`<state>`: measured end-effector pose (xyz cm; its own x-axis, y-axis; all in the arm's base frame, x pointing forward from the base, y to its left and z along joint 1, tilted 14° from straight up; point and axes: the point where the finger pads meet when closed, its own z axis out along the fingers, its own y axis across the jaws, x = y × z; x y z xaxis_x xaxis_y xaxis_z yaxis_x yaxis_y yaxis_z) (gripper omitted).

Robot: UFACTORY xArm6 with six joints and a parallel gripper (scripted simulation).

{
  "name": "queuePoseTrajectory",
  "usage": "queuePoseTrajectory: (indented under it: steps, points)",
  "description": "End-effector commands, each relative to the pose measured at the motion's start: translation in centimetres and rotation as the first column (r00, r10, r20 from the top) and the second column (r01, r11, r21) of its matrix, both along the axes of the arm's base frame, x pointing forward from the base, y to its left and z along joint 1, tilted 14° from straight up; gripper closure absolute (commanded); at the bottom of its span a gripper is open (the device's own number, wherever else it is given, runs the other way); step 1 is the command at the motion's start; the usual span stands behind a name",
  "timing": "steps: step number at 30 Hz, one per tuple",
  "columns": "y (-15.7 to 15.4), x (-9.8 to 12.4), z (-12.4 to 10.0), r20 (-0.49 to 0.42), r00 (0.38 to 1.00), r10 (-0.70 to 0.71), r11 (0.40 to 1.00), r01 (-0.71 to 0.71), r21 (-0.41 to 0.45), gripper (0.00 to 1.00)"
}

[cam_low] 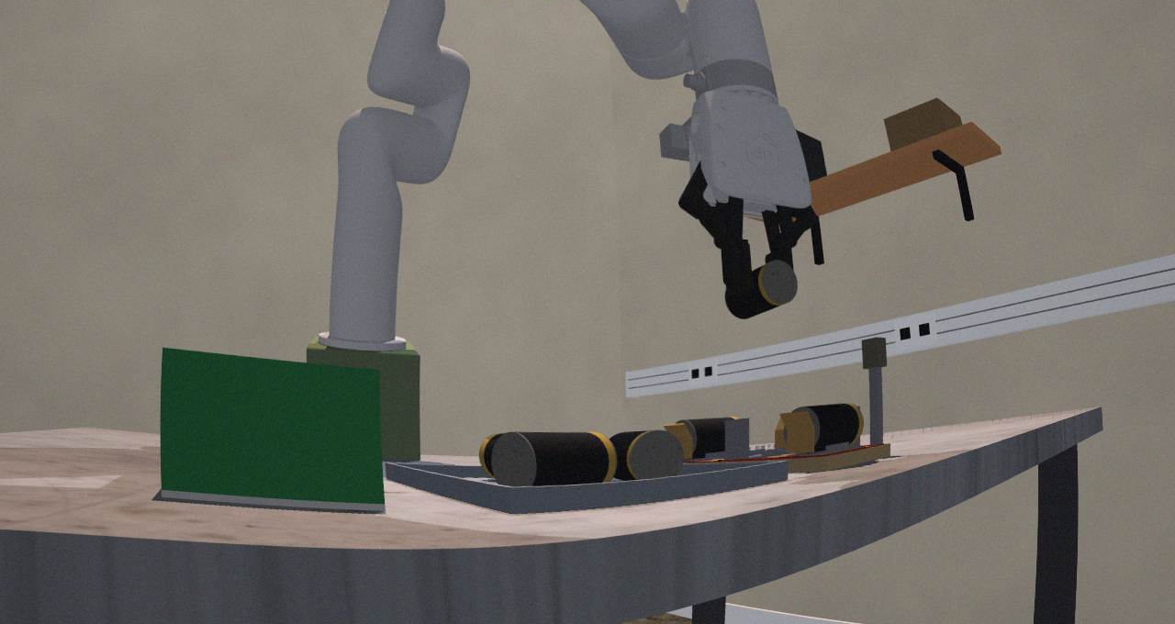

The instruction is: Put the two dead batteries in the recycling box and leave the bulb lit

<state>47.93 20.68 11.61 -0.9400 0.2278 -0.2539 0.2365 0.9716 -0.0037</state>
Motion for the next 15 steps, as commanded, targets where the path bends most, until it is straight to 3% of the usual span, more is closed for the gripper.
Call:
queuePoseTrajectory:
  steps: [1,15]
  points:
    - [0.07,0.11,0.20,-0.018,0.994,0.112,0.994,-0.112,-0.010,0.72]
    - [0.07,0.11,0.20,-0.031,0.967,0.253,0.966,-0.254,-0.043,0.72]
